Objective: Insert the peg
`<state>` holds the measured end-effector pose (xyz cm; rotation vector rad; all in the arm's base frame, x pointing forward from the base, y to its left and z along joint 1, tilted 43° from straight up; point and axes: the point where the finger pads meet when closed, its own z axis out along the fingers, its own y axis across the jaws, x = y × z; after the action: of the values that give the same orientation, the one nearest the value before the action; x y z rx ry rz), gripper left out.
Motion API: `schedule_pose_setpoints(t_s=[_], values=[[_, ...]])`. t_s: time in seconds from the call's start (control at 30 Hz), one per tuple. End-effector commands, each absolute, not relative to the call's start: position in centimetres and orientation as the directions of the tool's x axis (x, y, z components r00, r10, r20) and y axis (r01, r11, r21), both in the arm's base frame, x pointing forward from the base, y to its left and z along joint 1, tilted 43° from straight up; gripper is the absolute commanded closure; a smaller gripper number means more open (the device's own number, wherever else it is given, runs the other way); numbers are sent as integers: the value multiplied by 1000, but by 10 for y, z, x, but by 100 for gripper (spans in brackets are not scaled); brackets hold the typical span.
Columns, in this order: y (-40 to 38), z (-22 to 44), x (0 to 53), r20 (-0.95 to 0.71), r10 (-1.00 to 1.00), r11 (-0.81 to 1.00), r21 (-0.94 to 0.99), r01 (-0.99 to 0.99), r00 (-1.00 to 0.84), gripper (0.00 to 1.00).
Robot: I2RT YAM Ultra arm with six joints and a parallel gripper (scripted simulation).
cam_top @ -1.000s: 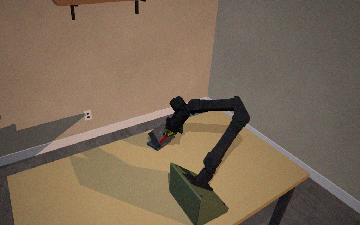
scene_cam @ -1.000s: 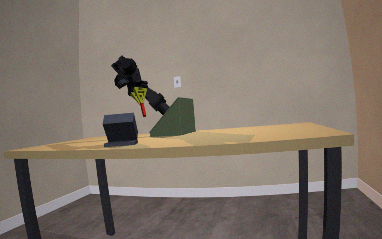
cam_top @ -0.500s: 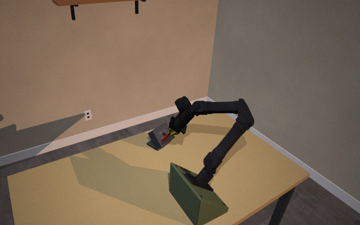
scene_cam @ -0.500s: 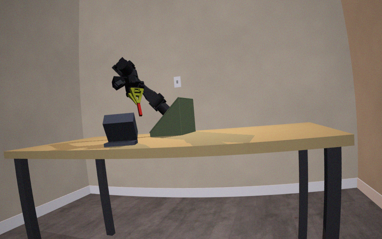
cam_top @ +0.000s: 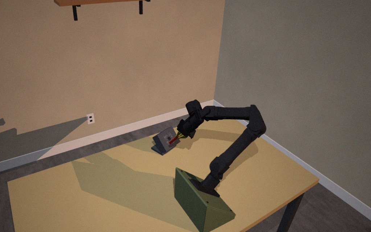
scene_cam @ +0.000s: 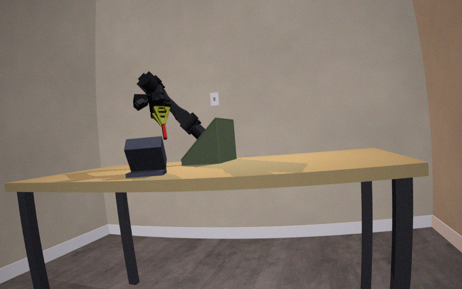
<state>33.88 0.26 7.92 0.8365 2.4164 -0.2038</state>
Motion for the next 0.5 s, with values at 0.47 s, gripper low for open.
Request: schedule_pose_setpoints(t_s=[0.47], values=[[-3, 102, 342, -607, 600, 749, 197, 632, -521, 100]])
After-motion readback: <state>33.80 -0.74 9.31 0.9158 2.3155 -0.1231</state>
